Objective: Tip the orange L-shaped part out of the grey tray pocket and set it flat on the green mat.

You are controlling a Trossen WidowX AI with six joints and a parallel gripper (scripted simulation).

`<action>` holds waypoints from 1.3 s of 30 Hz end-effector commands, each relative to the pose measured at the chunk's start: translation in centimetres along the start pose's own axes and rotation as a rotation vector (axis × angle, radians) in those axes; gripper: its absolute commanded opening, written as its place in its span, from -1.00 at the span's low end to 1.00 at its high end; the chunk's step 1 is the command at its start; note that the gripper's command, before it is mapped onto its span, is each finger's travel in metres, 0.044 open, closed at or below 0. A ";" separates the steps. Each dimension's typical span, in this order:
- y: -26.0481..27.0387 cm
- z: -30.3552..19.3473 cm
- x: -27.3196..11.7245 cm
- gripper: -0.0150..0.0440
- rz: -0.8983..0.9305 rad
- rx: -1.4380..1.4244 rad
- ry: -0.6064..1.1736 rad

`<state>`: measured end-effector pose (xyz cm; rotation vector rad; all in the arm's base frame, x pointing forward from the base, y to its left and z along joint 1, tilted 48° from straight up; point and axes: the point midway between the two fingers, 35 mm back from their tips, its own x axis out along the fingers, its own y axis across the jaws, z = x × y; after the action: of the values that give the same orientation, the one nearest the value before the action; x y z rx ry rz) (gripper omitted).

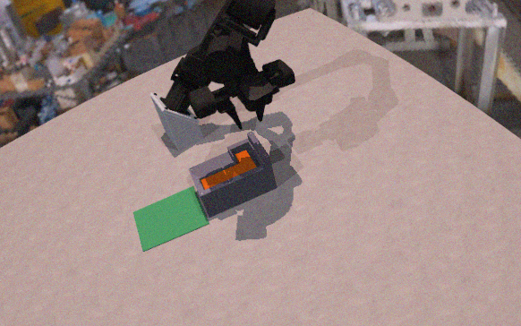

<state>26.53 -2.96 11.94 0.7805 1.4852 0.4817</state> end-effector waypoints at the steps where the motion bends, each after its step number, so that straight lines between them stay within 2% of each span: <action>1: 0.0 0.0 0.7 0.12 0.019 0.001 0.009; 8: 0.2 -0.1 7.2 0.12 0.023 0.000 0.008; 39: 0.4 -0.2 11.0 0.12 0.025 0.000 0.008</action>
<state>27.32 4.84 5.15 0.7906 1.4761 0.5103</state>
